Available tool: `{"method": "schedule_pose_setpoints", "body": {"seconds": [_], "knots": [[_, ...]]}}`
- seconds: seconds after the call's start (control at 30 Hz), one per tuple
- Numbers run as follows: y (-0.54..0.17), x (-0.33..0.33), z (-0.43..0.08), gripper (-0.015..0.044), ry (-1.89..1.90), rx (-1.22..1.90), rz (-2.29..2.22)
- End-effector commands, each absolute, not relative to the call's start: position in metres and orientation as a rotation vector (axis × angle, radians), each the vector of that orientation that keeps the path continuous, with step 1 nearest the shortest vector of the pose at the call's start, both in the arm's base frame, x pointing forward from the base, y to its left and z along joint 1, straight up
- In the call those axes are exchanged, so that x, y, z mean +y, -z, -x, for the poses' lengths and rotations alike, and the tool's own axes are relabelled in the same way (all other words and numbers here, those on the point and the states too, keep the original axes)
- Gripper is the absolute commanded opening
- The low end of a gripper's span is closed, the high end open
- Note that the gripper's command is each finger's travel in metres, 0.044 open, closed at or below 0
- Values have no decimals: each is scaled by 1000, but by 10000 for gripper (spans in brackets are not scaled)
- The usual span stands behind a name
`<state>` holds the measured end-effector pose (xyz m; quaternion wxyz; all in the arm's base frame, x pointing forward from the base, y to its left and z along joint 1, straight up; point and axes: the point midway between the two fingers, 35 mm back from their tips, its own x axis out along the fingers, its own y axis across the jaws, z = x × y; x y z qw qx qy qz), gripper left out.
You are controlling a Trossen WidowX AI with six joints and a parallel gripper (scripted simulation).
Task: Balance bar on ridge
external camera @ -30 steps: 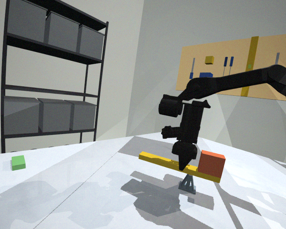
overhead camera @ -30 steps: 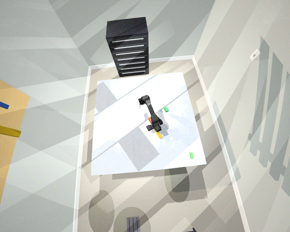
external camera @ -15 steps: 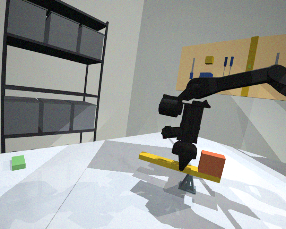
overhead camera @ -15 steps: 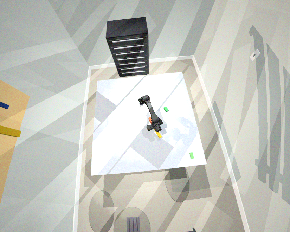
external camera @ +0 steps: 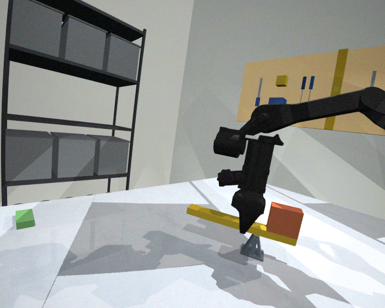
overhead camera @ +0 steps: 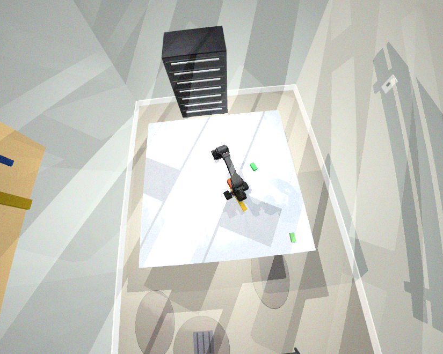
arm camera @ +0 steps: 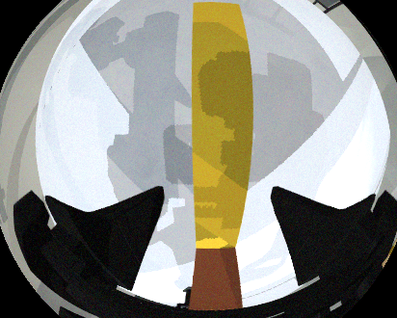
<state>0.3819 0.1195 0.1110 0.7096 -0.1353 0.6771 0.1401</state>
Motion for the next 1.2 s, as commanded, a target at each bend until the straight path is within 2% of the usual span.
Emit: {"method": "schedule_pose_setpoints", "body": {"seconds": [0.0, 0.1, 0.37, 1.17], "knots": [[-111, 119, -382, 440, -311, 1503, 301], [-119, 120, -383, 440, -311, 1498, 300], [-208, 118, -377, 440, -313, 1445, 293], [-210, 118, -376, 440, -313, 1443, 293]]}}
